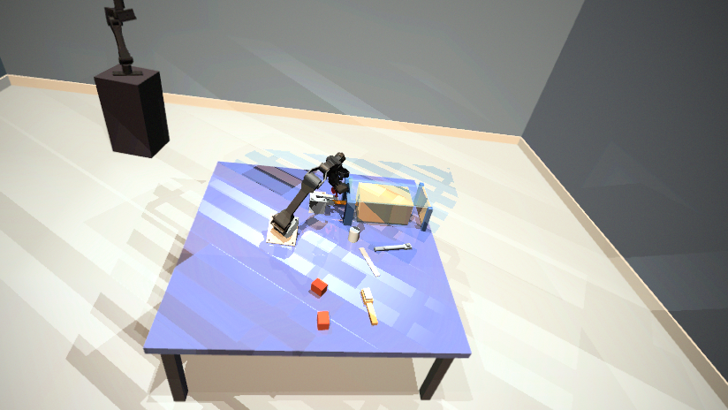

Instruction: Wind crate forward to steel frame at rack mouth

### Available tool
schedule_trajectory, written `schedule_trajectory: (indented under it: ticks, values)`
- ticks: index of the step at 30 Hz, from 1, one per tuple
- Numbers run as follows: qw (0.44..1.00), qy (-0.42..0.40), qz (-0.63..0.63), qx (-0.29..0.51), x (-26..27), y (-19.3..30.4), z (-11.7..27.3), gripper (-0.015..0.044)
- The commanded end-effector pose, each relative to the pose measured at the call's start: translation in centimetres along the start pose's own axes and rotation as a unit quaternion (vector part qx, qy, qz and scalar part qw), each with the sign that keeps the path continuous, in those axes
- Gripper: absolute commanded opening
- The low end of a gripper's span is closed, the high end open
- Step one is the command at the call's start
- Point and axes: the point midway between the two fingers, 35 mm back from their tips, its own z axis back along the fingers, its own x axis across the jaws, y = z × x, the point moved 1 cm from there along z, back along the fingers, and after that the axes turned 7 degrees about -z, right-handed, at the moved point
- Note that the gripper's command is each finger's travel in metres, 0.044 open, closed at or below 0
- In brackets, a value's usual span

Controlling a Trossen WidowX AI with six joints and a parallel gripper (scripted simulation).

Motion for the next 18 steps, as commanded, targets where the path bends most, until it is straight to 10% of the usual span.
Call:
schedule_trajectory:
  ticks: [1, 18]
  values:
    - [1.000, -0.018, -0.005, -0.005, 1.9, -0.4, -0.2, 0.0000]
    - [1.000, -0.019, -0.005, -0.005, 3.9, -0.5, -0.2, 0.0000]
